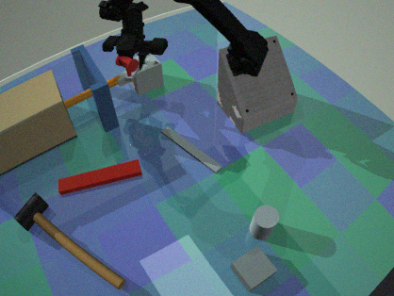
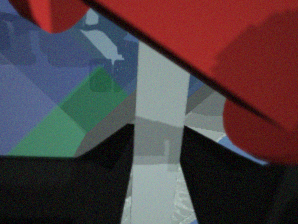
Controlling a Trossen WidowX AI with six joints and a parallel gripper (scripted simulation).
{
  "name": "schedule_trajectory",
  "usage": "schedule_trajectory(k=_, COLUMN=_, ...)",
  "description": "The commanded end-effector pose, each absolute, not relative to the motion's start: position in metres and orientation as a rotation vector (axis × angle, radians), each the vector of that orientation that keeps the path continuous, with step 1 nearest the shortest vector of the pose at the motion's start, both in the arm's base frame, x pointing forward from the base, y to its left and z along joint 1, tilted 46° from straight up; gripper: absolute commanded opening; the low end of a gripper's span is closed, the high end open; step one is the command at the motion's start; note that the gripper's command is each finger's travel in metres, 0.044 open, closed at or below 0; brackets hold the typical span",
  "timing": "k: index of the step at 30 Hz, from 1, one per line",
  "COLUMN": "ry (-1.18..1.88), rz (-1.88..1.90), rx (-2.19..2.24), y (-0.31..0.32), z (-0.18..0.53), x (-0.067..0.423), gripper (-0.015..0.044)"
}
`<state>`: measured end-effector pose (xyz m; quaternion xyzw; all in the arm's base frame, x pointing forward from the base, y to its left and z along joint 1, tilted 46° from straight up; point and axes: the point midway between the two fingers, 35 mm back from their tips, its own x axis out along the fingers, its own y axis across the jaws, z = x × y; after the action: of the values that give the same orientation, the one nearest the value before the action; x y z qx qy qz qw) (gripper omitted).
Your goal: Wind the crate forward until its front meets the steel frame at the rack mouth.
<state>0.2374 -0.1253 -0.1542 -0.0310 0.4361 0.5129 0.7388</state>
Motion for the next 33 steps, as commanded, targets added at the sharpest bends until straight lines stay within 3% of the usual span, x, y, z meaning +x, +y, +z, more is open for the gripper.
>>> schedule_trajectory(k=1, ry=0.985, rz=1.096, rx=-0.031, y=-0.126, z=-0.156, x=0.239, gripper=0.0)
schedule_trajectory(k=33, ry=1.055, rz=1.017, rx=0.072, y=-0.12, z=-0.168, x=0.244, gripper=0.0)
